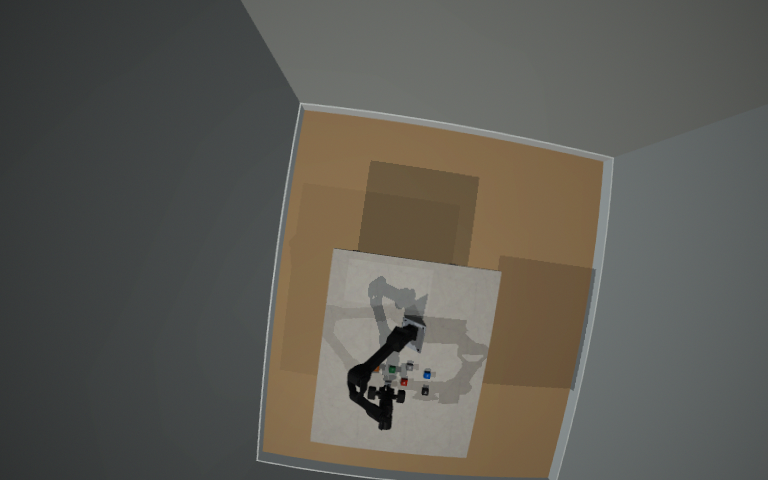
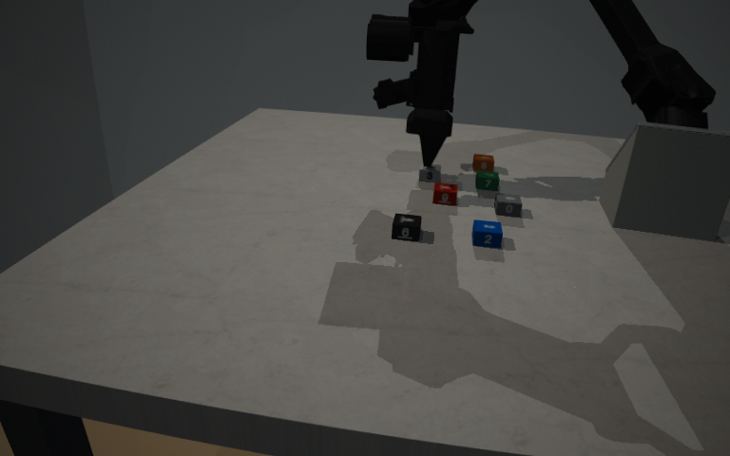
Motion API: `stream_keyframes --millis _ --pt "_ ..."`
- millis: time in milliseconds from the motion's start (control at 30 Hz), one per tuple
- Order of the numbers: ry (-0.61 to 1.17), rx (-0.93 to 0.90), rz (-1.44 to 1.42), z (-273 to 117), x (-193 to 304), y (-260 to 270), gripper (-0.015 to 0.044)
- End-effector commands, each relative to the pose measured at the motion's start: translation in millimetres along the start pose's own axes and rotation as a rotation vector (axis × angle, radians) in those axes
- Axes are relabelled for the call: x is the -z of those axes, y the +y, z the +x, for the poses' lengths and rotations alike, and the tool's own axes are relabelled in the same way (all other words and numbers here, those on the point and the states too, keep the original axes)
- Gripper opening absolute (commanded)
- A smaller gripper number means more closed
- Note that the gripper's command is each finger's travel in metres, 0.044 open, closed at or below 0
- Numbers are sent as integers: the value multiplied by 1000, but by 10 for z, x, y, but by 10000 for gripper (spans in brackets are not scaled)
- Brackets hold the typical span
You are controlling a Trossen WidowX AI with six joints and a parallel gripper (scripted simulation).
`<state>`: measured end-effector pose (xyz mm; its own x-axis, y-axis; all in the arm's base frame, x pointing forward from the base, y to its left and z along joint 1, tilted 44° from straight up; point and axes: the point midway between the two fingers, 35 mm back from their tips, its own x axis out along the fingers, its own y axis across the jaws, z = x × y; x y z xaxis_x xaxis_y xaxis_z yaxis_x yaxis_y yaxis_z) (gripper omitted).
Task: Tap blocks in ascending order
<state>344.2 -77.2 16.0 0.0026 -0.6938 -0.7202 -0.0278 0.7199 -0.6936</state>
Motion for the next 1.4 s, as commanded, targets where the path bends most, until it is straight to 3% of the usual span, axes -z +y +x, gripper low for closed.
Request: stream_keyframes --millis 0,100,300,500,700,933,1167,1367 --pt "0 0 0 -22 -1 0 20" --pt "1 1 -3 -254 0 1 20" --pt "1 1 -3 -302 -2 2 20" --pt "2 -2 -4 -1057 -4 8 20" --pt "1 -3 -4 -1087 -12 31 20" --pt "-3 -20 -6 -1163 -292 1052 20" --pt "-2 -14 -2 -1123 -250 2119 20" --pt "-1 -13 -1 -1116 -238 2183 20"
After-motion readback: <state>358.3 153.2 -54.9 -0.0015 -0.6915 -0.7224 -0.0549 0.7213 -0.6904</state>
